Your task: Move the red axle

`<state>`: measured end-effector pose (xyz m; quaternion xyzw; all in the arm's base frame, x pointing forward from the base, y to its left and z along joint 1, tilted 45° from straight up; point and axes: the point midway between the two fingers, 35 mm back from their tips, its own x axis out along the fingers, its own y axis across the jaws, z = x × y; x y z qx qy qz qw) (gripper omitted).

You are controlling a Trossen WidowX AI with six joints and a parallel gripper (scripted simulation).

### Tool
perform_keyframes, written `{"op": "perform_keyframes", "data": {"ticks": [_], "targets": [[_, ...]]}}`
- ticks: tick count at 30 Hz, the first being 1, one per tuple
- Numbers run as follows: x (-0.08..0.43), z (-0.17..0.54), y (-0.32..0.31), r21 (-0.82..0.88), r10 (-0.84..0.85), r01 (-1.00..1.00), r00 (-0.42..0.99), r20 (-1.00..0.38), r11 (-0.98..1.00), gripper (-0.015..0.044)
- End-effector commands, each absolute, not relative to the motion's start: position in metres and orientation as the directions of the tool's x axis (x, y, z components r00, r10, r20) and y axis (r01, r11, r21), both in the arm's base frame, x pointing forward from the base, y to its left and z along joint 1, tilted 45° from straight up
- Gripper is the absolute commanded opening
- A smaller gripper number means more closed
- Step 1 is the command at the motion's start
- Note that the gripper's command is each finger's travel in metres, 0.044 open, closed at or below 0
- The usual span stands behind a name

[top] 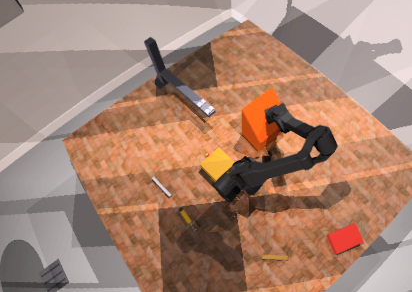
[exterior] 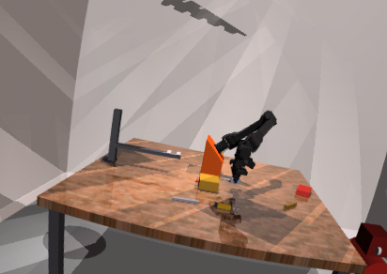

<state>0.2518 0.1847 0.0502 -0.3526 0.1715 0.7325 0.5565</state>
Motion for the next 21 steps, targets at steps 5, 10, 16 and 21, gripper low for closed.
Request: {"op": "perform_keyframes", "data": {"ticks": [5, 10, 16, 21], "targets": [[0.254, 0.060, 0.175, -0.146, 0.695, -0.934, -0.132, -0.706, -0.325, 0.0000], [0.256, 0.065, 0.169, -0.146, 0.696, -0.934, -0.132, -0.706, -0.325, 0.0000], [0.257, 0.071, 0.162, -0.146, 0.697, -0.935, -0.132, -0.705, -0.325, 0.0000], [0.256, 0.072, 0.158, -0.146, 0.697, -0.935, -0.132, -0.705, -0.325, 0.0000]]}}
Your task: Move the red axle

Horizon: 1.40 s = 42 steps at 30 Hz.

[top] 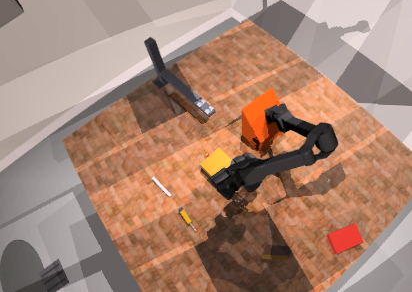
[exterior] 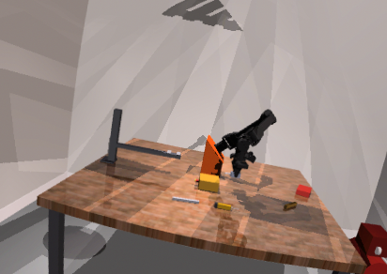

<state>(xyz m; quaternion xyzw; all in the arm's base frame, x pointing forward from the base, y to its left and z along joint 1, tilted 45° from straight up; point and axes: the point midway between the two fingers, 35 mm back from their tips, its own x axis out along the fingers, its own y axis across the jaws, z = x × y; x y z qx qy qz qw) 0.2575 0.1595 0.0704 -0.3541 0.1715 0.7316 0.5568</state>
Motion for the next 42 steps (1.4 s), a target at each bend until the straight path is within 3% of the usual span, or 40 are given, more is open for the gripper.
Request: {"op": "perform_keyframes", "data": {"ticks": [1, 42], "targets": [[0.255, 0.071, 0.156, -0.146, 0.697, -0.935, -0.132, -0.705, -0.325, 0.0000], [0.234, 0.027, 0.182, -0.144, 0.695, -0.935, -0.132, -0.707, -0.325, 0.0000]]}}
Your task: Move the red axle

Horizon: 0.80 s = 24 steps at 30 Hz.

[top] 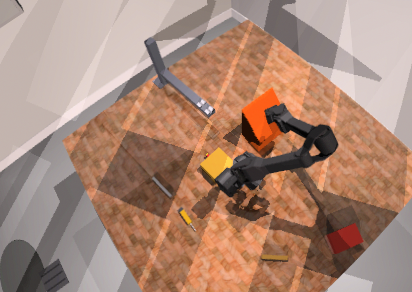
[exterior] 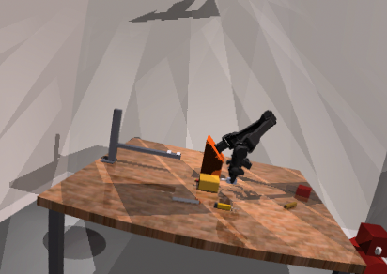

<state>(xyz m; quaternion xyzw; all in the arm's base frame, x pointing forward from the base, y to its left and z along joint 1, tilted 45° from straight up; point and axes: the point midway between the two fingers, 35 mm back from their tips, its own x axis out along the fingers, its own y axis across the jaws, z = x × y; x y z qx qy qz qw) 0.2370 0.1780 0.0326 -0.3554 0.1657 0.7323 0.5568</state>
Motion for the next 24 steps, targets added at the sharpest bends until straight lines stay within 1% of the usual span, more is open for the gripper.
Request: {"op": "perform_keyframes", "data": {"ticks": [1, 21, 24], "targets": [[0.234, 0.026, 0.183, -0.144, 0.695, -0.935, -0.132, -0.707, -0.325, 0.0000], [0.227, 0.009, 0.201, -0.145, 0.699, -0.935, -0.134, -0.703, -0.324, 0.0000], [0.229, 0.012, 0.200, -0.151, 0.703, -0.933, -0.133, -0.699, -0.326, 0.0079]]}}
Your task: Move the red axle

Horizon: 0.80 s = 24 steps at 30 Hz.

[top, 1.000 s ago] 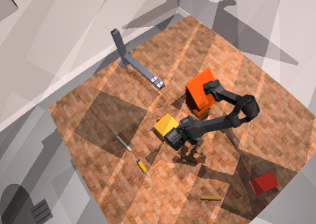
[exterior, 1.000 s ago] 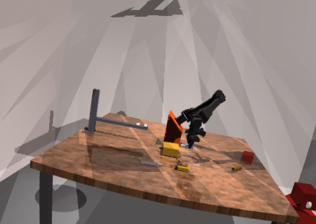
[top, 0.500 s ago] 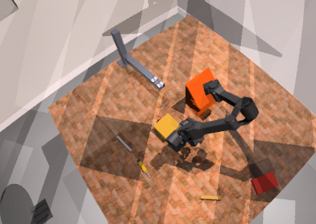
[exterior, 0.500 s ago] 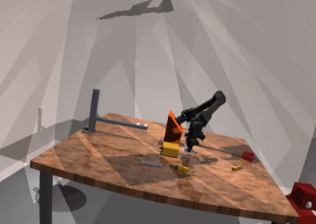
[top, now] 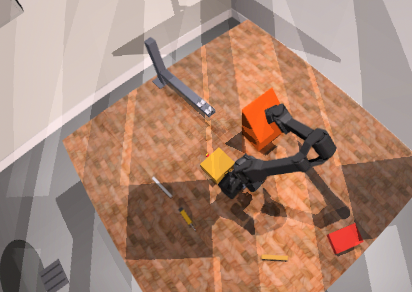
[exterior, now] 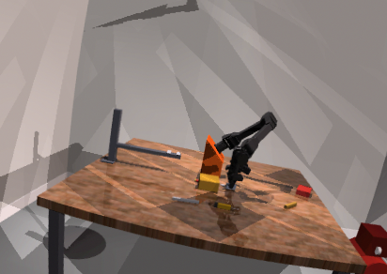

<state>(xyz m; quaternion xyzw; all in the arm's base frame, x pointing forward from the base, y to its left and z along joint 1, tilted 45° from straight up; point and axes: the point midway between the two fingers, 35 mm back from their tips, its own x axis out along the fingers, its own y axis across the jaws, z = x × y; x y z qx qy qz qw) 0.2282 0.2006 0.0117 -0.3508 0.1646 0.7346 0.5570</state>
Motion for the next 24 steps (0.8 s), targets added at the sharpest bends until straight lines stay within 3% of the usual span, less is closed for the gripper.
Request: {"op": "perform_keyframes", "data": {"ticks": [1, 14, 24], "targets": [[0.229, 0.012, 0.200, -0.151, 0.703, -0.933, -0.133, -0.699, -0.326, 0.0105], [0.230, 0.022, 0.191, -0.145, 0.699, -0.935, -0.133, -0.703, -0.324, 0.0440], [0.234, 0.037, 0.176, -0.145, 0.698, -0.935, -0.133, -0.704, -0.324, 0.0440]]}}
